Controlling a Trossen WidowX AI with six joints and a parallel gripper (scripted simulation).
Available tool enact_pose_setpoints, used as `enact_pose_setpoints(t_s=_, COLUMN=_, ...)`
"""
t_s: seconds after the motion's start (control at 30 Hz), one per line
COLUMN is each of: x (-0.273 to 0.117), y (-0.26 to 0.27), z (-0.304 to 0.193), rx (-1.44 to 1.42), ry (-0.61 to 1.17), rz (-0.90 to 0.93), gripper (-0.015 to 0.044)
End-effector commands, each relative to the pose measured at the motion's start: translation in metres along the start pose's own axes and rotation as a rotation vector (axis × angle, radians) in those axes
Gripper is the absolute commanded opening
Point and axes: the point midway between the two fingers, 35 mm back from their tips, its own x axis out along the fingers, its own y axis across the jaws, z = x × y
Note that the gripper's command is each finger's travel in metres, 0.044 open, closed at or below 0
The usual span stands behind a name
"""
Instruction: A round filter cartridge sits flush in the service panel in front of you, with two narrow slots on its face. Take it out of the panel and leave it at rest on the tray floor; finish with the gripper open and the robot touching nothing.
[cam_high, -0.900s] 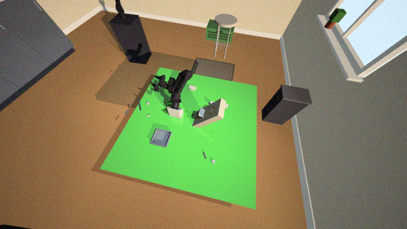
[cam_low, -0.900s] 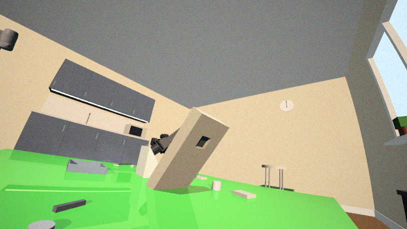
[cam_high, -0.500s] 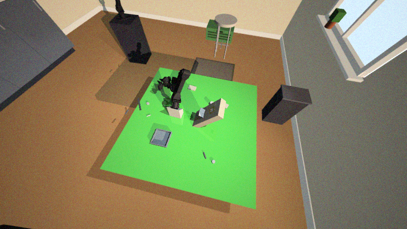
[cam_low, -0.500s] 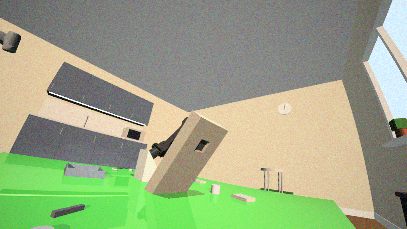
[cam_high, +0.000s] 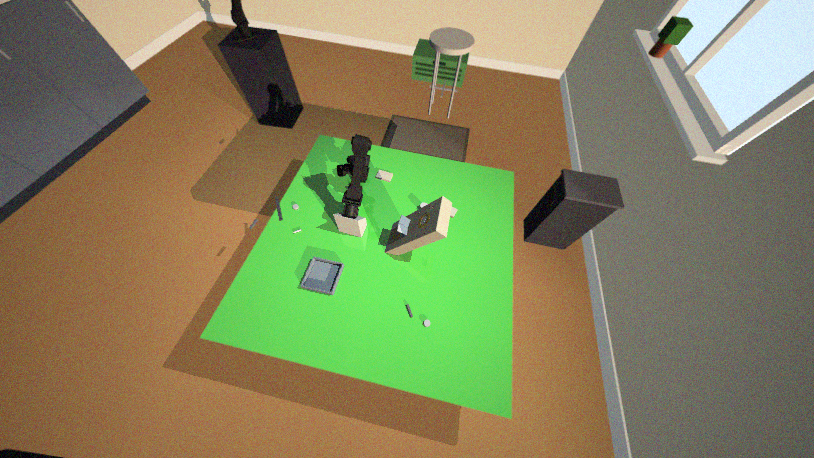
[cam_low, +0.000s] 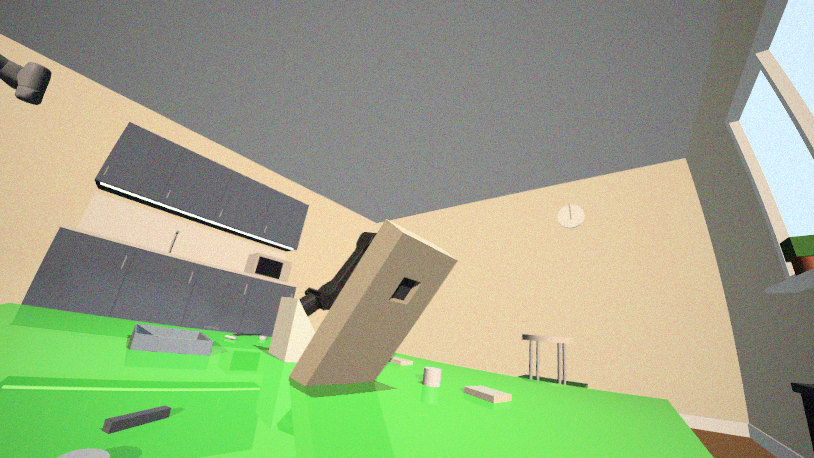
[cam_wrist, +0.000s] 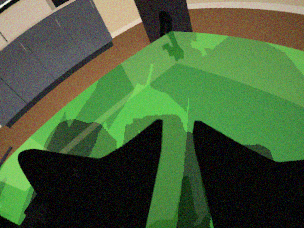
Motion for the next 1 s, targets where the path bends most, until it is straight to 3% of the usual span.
enact_pose_setpoints(t_s=0.0, x=-0.01, y=-0.039, z=-0.008, rx=0.08, ry=0.055, rz=-0.117, gripper=0.0107)
enact_pose_setpoints(t_s=0.27, x=-0.069, y=-0.139, z=-0.026, rx=0.305, ry=0.154, rz=-0.462, gripper=0.0107)
enact_pose_setpoints(t_s=0.53, x=-0.172, y=-0.216, z=-0.038, rx=0.525, ry=0.194, rz=-0.834, gripper=0.0107)
enact_pose_setpoints(t_s=0.73, x=-0.268, y=-0.245, z=-0.038, rx=0.688, ry=0.166, rz=-1.121, gripper=0.0107)
enact_pose_setpoints(t_s=0.97, x=-0.34, y=-0.246, z=-0.03, rx=0.867, ry=0.023, rz=-1.338, gripper=0.0107)
